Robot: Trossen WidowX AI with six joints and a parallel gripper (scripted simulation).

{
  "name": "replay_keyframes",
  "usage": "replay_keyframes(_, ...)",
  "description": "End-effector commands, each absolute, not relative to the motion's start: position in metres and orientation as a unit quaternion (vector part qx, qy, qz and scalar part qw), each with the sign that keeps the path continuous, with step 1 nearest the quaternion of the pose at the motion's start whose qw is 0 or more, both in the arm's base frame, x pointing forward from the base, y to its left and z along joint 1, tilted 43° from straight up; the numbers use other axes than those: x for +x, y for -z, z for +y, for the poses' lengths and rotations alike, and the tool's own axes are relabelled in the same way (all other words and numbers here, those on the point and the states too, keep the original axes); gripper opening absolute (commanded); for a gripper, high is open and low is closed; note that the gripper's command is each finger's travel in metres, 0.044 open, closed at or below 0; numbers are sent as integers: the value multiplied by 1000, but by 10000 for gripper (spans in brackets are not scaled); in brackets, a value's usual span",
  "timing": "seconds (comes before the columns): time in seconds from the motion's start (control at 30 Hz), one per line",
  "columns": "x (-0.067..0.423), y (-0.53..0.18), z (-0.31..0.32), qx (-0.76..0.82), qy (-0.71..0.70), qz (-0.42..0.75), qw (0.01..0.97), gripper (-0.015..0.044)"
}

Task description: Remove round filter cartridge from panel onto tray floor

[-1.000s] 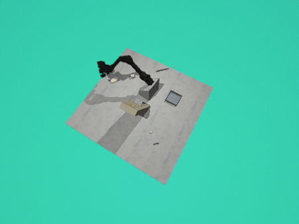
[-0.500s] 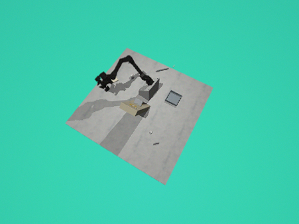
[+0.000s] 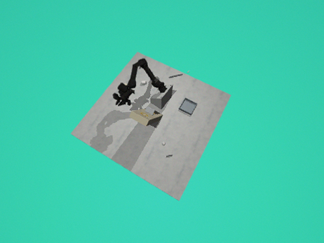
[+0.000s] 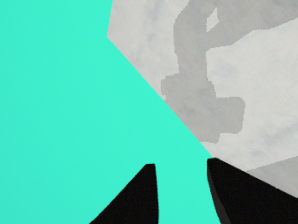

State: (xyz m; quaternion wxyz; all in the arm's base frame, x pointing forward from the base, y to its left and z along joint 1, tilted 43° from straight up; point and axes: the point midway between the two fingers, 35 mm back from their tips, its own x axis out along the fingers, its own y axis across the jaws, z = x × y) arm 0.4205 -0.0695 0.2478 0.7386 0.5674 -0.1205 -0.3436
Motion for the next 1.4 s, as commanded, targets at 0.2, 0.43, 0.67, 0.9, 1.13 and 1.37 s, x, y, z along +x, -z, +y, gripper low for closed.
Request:
replay_keyframes(0.2,379,-184,59,445,284,52,848,108)
replay_keyframes(0.43,332,-130,105,316,251,146,903,108)
replay_keyframes(0.67,291,-90,121,195,221,204,934,108)
replay_keyframes(0.9,291,-90,121,195,221,204,934,108)
replay_keyframes(1.13,298,-86,119,195,221,205,933,108)
replay_keyframes(1.37,307,-80,116,196,222,205,933,108)
